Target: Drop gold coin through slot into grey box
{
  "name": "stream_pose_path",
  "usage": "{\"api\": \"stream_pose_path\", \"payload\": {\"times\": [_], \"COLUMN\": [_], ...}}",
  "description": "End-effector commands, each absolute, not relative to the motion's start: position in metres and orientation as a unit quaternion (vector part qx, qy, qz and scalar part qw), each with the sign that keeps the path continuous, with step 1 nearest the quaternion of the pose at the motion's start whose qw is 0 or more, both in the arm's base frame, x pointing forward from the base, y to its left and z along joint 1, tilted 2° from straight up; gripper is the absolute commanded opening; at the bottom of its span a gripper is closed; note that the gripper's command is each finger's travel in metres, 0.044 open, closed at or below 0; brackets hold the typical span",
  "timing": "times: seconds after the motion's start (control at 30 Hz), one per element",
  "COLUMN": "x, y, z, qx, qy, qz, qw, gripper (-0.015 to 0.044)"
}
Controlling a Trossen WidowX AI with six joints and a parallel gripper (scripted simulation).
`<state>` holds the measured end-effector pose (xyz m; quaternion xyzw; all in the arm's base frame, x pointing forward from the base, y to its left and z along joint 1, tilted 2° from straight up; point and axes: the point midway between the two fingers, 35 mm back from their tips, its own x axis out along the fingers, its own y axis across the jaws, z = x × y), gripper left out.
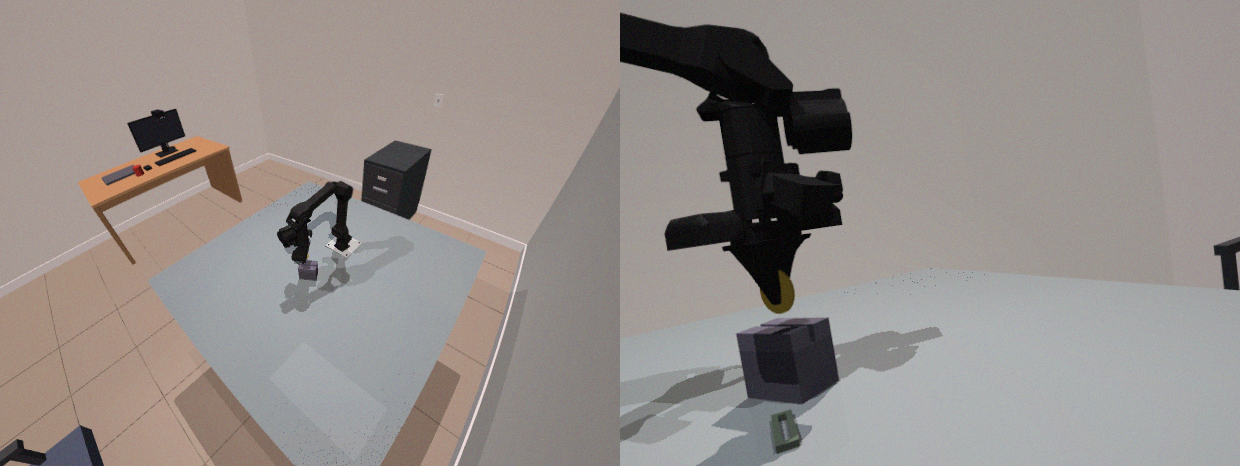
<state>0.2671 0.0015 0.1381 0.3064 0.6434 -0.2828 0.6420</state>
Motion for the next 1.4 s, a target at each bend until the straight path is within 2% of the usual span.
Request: {"api": "stream_pose_path", "payload": {"times": [0.0, 0.23, 1.37], "x": [0.268, 0.268, 0.267], "y": [0.012, 0.028, 0.029], "z": [0.14, 0.14, 0.14], "qx": [0.309, 0.31, 0.308], "qy": [0.642, 0.642, 0.645], "qz": [-0.283, -0.282, -0.287], "qw": [0.642, 0.642, 0.638], "gripper": [0.0, 0.0, 0.0]}}
